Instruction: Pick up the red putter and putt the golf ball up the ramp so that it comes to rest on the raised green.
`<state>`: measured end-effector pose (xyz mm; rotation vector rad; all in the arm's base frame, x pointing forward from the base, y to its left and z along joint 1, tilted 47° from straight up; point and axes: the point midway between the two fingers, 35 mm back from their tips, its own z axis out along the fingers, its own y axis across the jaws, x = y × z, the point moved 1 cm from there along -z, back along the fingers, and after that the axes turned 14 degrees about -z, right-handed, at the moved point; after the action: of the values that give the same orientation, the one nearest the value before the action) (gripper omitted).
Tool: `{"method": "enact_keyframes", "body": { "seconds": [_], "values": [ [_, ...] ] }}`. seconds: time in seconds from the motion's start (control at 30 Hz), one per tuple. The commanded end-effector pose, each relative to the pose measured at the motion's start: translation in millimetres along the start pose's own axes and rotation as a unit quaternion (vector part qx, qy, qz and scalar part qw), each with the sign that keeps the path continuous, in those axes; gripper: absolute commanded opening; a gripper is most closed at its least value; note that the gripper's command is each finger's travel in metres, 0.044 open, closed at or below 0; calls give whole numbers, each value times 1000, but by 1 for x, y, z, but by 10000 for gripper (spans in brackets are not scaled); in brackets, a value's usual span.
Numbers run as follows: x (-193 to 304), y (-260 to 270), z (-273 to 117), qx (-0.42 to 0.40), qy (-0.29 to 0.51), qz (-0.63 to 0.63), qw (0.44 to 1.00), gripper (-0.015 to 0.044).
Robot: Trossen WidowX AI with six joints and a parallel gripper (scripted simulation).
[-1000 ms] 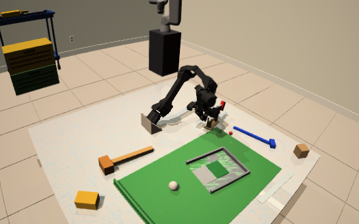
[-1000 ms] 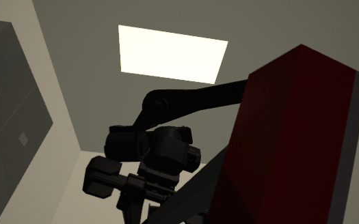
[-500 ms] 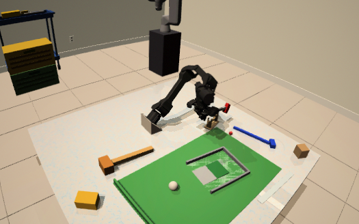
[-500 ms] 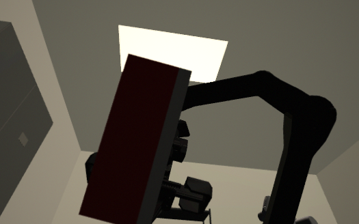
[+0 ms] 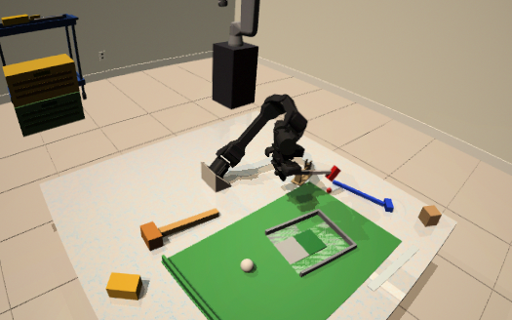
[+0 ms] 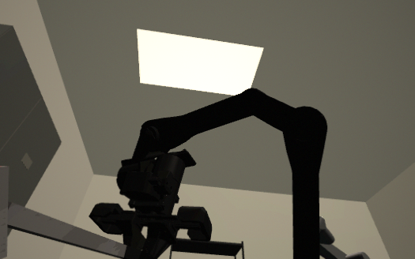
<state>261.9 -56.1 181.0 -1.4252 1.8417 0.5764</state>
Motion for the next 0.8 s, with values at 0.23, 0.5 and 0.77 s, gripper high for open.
{"method": "enact_keyframes", "body": {
  "seconds": [0.23, 0.5, 0.77],
  "values": [
    [62, -23, -14, 3, 27, 150, 988, 0],
    [110, -29, -22, 0, 42, 252, 967, 0],
    [159, -28, -29, -4, 54, 349, 935, 0]
  ]
}}
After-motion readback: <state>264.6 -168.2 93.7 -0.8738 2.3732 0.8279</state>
